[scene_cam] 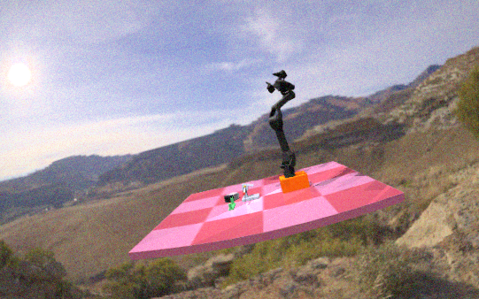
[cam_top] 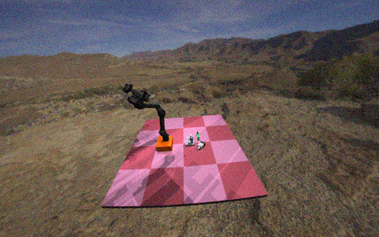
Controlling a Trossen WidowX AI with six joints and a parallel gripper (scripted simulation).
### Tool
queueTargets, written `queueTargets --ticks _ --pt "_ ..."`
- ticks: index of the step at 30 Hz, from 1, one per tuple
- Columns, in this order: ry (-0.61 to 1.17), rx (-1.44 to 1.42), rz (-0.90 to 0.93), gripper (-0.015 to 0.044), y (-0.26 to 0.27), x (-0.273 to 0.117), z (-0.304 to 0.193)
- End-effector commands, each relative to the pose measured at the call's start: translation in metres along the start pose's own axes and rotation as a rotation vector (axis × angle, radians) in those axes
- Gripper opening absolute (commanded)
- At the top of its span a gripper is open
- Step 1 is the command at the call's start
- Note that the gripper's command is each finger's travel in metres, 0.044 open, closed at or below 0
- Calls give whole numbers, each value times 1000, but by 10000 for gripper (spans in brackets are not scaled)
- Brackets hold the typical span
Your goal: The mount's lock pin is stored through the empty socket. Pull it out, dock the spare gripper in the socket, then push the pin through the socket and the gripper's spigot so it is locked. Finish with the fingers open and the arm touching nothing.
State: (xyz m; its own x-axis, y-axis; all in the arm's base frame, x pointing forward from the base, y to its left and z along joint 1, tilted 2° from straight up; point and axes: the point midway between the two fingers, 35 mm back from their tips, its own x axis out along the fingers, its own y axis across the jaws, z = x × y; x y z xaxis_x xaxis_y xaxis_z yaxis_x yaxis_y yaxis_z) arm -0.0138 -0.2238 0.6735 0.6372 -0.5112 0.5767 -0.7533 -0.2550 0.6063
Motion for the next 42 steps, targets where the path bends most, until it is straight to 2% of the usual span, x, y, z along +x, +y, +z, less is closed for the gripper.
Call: queueTargets --ticks 1,4,13,22,32,42 --pt "1 5 0 374 0 0 0" --pt "16 75 -1 300 -3 6 5" --pt "65 574 -28 300 -33 48 44" --pt "-2 1096 -58 300 -88 94 91" --pt "-217 1617 -117 300 -194 136 126" --pt "-588 2009 -182 300 -334 147 128"
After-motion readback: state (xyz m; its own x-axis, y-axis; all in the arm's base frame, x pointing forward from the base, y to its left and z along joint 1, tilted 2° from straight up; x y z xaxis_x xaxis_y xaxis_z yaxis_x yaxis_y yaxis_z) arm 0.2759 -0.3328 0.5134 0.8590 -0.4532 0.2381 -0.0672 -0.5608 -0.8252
